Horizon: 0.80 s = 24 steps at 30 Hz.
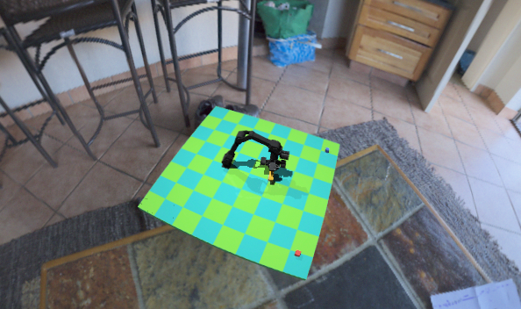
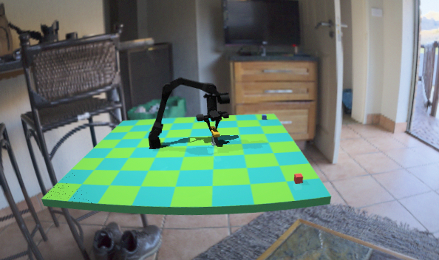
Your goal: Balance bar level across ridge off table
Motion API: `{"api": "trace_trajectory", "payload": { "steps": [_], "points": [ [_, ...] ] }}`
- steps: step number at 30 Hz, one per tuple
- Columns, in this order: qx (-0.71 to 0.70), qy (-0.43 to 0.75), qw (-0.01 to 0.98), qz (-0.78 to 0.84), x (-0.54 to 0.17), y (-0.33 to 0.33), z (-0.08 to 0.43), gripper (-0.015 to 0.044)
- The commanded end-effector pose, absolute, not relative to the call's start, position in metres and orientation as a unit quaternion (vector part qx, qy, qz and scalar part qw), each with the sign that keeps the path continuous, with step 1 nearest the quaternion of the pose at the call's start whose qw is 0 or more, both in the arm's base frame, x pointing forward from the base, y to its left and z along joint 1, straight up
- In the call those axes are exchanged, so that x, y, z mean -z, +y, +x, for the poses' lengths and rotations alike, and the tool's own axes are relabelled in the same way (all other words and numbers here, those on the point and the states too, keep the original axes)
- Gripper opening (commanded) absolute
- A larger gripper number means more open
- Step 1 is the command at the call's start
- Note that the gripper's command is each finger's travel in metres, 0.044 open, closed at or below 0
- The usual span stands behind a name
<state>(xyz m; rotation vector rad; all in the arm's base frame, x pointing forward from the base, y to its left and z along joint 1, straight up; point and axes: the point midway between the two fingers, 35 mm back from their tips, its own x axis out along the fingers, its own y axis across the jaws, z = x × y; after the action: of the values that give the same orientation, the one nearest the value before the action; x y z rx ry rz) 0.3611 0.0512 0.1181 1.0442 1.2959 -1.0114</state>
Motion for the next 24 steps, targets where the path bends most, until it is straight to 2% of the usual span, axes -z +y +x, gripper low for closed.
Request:
{"api": "trace_trajectory", "payload": {
  "steps": [1, 24],
  "points": [
    [0.429, 0.549, 0.563, 0.444, -0.1173, 0.0511, 0.3614, 0.0],
    [0.429, 0.549, 0.563, 0.444, -0.117, 0.0513, 0.3613, 0.0]
  ]
}}
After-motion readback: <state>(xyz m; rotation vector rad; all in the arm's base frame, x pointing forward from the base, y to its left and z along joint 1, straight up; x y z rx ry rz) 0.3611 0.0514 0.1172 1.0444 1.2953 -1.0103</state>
